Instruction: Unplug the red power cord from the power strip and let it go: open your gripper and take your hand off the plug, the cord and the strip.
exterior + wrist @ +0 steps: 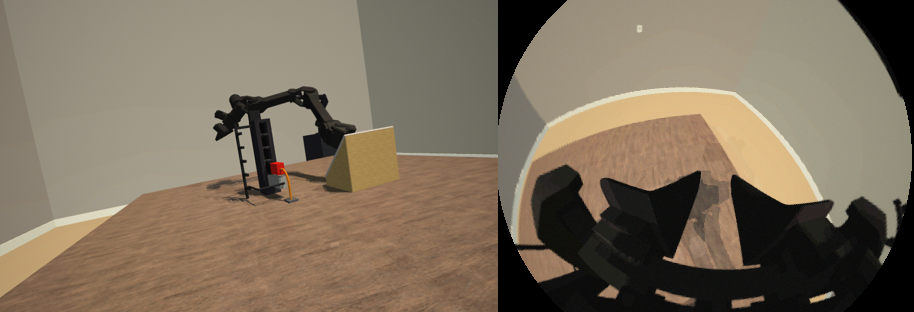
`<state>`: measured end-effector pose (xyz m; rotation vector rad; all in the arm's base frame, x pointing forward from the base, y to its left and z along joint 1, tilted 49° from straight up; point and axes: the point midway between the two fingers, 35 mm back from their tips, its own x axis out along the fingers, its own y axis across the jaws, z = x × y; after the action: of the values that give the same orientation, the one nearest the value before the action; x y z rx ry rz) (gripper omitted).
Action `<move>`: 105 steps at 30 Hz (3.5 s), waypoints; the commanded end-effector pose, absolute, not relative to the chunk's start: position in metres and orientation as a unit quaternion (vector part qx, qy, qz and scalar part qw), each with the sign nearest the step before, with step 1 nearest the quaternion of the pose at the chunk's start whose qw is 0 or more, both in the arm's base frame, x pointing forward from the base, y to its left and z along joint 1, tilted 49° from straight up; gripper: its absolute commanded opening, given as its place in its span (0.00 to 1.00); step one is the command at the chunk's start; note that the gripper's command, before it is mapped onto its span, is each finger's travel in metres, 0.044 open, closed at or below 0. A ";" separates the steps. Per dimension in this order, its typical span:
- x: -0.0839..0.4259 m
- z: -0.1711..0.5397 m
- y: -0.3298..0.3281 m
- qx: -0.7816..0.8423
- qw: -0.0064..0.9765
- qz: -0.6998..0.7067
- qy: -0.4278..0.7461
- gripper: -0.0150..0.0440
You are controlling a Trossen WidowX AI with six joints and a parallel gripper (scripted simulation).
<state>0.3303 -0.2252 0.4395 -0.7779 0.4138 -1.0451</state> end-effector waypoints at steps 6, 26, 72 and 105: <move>0.394 0.367 -0.154 -0.372 0.828 -0.340 0.246 0.53; 0.432 0.220 -0.008 -0.463 0.800 -0.056 0.379 0.53; 0.268 0.043 -0.014 -0.622 0.247 0.251 0.699 0.53; 0.264 0.060 -0.043 -0.622 0.246 0.250 0.700 0.53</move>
<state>0.2658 -0.0380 0.0628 -1.6937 1.9079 0.6791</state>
